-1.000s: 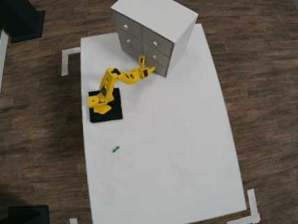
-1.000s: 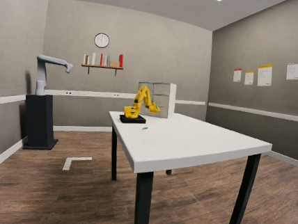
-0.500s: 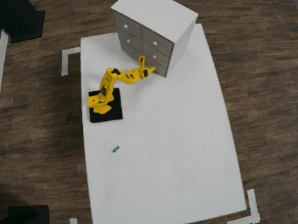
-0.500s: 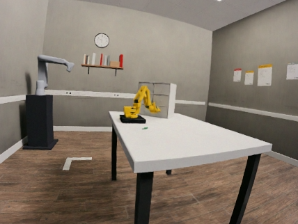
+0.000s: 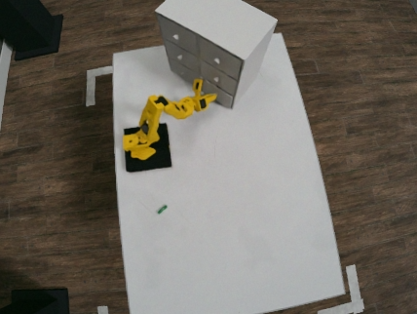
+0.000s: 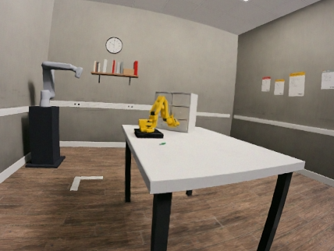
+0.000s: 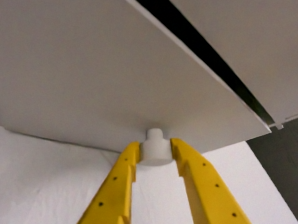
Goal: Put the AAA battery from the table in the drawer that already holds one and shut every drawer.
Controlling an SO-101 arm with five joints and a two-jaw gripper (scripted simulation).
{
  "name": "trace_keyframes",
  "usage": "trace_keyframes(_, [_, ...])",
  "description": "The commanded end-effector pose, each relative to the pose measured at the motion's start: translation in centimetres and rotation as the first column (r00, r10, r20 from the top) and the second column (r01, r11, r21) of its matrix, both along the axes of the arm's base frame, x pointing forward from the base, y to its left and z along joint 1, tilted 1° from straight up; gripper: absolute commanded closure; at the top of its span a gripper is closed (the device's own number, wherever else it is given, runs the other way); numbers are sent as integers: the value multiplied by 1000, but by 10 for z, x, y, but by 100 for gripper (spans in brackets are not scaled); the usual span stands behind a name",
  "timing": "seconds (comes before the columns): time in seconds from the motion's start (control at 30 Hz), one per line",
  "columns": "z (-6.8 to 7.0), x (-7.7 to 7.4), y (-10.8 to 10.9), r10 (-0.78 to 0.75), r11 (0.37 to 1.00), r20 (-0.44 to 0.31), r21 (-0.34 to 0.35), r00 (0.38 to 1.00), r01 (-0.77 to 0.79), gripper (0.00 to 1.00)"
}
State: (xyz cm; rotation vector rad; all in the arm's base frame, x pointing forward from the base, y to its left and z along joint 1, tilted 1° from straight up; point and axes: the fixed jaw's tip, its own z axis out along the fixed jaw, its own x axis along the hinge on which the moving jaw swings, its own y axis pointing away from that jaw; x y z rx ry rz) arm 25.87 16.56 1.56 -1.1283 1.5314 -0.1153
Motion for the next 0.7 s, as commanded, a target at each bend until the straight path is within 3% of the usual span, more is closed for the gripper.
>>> trace_keyframes(0.0, [-1,-4,-4,2,1000,-5,-15,1000,-2,100])
trace_keyframes(0.67, [-1,-5,-5,-1,1000,-5,-15,1000,1,100])
